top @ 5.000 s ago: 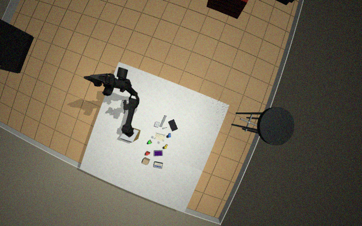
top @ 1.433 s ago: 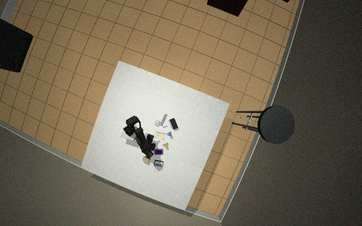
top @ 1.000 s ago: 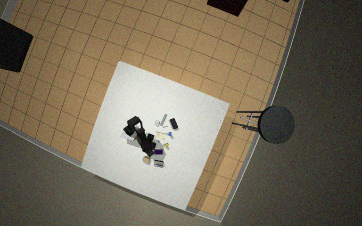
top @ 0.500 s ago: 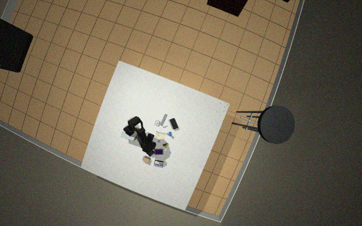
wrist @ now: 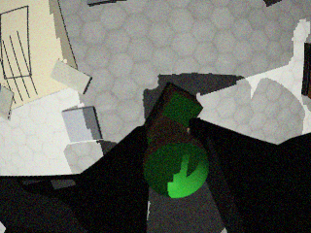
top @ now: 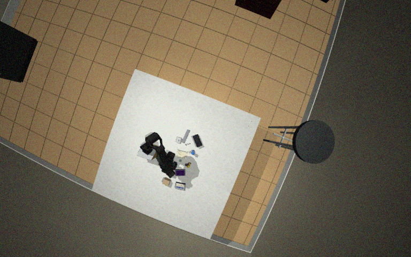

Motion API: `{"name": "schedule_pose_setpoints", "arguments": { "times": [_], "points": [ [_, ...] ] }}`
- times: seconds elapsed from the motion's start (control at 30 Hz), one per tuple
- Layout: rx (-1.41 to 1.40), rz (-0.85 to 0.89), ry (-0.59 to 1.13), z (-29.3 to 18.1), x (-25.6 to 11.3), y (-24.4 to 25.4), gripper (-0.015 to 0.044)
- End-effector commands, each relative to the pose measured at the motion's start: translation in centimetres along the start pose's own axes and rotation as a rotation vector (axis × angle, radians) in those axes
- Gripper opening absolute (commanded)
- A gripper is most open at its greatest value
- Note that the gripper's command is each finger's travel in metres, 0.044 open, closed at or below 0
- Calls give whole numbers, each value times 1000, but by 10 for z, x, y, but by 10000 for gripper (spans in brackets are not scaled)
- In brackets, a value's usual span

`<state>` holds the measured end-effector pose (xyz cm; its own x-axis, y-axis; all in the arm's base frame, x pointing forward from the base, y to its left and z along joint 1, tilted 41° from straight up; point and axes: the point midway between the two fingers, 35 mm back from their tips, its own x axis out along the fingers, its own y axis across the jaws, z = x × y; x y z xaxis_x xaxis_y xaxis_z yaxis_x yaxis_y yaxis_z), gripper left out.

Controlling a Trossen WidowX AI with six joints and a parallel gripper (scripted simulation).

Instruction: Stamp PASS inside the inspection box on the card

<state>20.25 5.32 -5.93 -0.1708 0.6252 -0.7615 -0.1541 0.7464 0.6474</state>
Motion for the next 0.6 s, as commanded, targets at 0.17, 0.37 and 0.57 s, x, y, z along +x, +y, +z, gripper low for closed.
{"name": "schedule_pose_setpoints", "arguments": {
  "times": [0.17, 0.37, 0.57],
  "points": [
    [-2, -1, -1, 1, -3, 0, 0],
    [-1, -2, -1, 1, -6, -1, 0],
    [-1, -2, -2, 2, -9, -1, 0]
  ]
}}
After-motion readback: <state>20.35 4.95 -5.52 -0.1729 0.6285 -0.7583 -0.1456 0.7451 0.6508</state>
